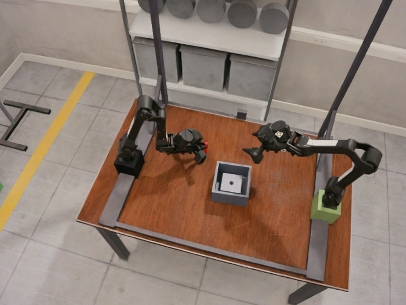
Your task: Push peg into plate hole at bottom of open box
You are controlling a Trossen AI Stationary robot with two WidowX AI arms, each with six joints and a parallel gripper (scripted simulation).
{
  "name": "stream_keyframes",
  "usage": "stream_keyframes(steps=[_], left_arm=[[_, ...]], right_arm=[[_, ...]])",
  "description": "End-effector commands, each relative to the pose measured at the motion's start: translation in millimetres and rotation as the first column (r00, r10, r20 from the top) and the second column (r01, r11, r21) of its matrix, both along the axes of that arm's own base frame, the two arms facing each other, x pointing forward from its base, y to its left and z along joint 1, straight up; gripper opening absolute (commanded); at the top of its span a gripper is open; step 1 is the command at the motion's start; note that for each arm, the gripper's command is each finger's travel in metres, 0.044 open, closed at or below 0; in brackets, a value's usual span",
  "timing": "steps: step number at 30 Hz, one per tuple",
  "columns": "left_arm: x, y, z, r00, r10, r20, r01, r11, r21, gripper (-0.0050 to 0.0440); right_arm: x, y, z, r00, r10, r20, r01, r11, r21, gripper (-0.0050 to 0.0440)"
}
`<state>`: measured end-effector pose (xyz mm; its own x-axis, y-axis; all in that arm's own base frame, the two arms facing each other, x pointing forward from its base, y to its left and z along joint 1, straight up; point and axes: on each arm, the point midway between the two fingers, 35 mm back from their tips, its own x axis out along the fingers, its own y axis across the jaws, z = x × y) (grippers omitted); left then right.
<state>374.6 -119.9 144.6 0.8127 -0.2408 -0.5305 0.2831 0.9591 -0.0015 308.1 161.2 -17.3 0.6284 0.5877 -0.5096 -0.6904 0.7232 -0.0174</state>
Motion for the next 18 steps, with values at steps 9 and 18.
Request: stream_keyframes(steps=[9,18], left_arm=[[2.2,-0.8,11.3,1.000,0.000,0.028,0.000,1.000,-0.008,0.0440],[2.2,-0.8,11.3,1.000,0.000,0.028,0.000,1.000,-0.008,0.0440]], right_arm=[[1.6,1.5,-5.0,1.000,0.000,0.006,0.000,1.000,0.003,0.0027],[2.1,1.2,-2.2,1.000,0.000,0.013,0.000,1.000,0.005,0.0027]])
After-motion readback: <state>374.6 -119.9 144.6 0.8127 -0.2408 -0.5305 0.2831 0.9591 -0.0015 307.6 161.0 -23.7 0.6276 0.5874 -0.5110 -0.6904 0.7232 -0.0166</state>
